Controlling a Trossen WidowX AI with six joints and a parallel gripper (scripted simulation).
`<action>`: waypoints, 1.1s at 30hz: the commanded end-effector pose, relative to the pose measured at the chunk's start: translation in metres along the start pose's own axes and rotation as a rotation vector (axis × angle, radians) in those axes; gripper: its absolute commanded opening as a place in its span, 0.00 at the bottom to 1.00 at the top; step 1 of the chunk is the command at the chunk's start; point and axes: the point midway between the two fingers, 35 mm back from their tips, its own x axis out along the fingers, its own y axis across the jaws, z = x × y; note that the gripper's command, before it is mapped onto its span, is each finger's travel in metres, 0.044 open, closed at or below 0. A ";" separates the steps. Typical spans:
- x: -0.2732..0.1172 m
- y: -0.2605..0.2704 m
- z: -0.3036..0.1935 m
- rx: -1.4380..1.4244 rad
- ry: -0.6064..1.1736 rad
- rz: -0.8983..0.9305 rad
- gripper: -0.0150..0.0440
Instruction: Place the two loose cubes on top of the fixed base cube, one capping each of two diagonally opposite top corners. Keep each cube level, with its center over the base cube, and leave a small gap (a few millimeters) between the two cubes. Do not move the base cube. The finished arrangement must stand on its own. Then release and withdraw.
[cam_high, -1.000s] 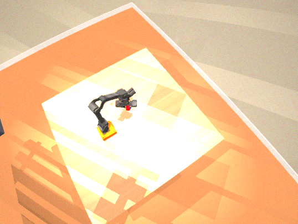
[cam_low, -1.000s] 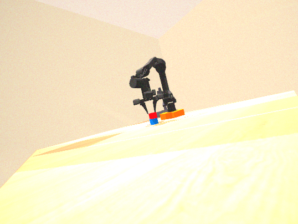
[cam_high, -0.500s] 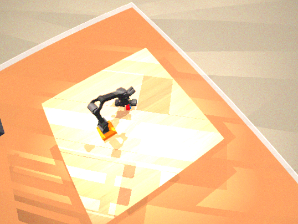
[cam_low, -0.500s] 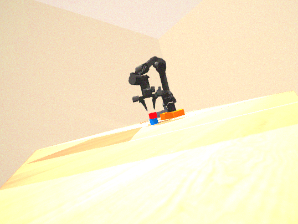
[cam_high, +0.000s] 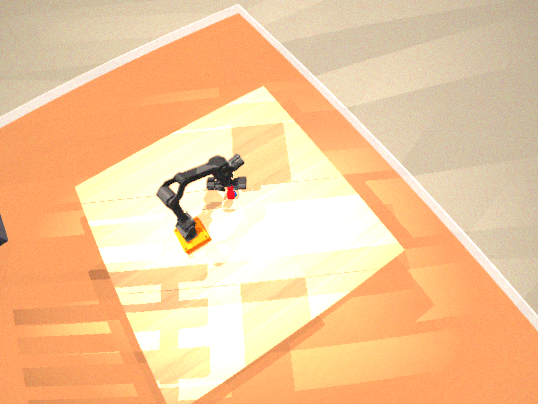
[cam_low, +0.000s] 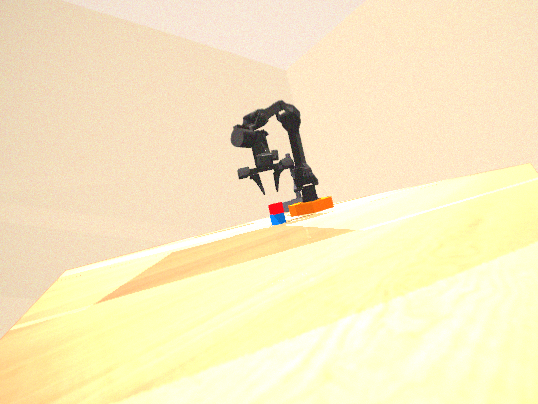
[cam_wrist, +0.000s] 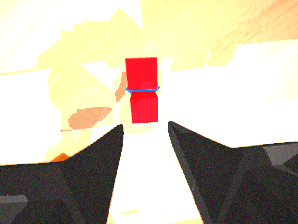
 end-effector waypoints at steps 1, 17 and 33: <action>-0.008 0.000 0.000 -0.004 -0.005 -0.005 0.60; -0.020 0.000 0.000 0.000 -0.003 -0.003 0.91; -0.022 0.103 0.090 0.003 -0.010 0.008 0.93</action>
